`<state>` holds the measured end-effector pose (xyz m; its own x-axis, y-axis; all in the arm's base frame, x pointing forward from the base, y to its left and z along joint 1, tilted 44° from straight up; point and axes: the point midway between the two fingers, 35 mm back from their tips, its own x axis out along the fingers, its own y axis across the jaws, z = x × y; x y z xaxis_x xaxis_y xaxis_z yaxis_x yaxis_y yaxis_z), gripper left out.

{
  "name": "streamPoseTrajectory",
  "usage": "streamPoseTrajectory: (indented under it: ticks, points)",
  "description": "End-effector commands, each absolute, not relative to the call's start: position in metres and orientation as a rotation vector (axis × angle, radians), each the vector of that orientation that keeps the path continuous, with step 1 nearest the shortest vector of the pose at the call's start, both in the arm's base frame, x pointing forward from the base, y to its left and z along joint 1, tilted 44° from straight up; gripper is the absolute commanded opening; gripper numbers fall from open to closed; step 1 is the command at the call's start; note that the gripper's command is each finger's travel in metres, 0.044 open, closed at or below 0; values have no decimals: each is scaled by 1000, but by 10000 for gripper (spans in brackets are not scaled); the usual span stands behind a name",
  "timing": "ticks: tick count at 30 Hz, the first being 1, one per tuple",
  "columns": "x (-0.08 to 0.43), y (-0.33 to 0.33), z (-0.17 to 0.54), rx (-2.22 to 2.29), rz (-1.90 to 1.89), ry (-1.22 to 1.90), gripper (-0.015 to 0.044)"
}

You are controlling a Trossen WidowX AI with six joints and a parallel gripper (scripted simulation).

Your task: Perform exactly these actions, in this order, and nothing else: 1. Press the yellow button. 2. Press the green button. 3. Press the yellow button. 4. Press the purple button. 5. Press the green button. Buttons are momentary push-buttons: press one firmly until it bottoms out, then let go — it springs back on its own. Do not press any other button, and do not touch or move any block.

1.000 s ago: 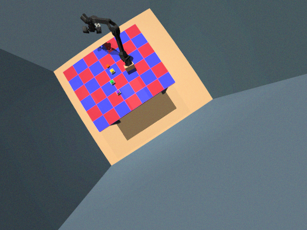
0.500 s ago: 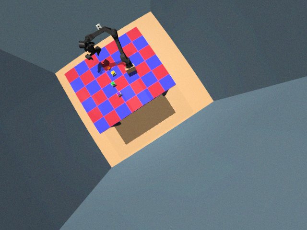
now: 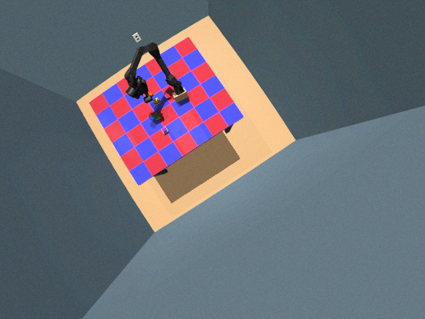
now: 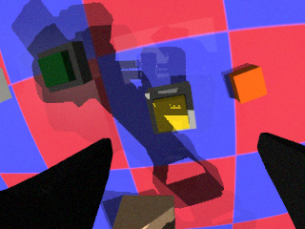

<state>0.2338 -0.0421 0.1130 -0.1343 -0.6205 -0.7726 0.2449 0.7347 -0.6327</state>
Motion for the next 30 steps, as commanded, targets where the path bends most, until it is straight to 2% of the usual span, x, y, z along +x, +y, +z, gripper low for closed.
streamPoseTrajectory:
  ticks: [1,9,16,23,30]
  points:
    - [218,-27,104,-495,-702,1603,400]
    - [218,-27,104,-495,-702,1603,400]
    - [209,-68,61,-496,-703,1602,216]
    - [208,-69,60,-496,-704,1602,32]
    - [208,-69,60,-496,-704,1602,20]
